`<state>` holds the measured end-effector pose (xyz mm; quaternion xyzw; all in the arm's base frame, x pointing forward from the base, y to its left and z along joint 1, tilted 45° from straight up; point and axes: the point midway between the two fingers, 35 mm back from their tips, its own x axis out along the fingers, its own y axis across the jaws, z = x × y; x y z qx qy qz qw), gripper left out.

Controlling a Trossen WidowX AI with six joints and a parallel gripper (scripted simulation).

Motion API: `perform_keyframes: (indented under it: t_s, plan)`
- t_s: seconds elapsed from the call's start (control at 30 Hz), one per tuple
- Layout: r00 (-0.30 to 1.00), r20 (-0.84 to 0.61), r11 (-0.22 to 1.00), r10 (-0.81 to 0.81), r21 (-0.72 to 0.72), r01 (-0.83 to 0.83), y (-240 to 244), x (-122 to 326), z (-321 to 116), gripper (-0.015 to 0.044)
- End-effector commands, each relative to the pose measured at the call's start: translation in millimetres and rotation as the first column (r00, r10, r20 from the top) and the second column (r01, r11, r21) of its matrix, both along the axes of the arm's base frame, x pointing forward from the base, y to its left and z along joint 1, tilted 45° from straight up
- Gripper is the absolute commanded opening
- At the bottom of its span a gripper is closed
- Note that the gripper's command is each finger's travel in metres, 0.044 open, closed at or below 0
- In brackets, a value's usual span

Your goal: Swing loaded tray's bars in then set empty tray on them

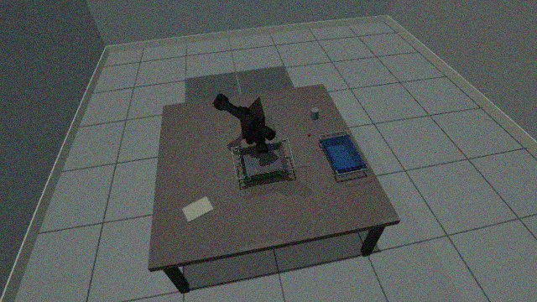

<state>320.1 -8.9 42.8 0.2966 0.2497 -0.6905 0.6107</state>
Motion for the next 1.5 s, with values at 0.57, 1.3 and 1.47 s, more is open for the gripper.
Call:
perform_keyframes:
  t_s: [0.57, 1.3, 1.47]
  plan:
    - [1.000, -0.017, 1.000, -0.012, 0.004, 0.012, -6.9, -9.3, -7.5, 0.0000]
    - [1.000, -0.017, 1.000, -0.012, 0.003, 0.012, -10.5, -13.2, -11.9, 0.0000]
    - [1.000, -0.017, 1.000, -0.012, 0.003, 0.012, -10.5, -13.2, -11.9, 0.0000]
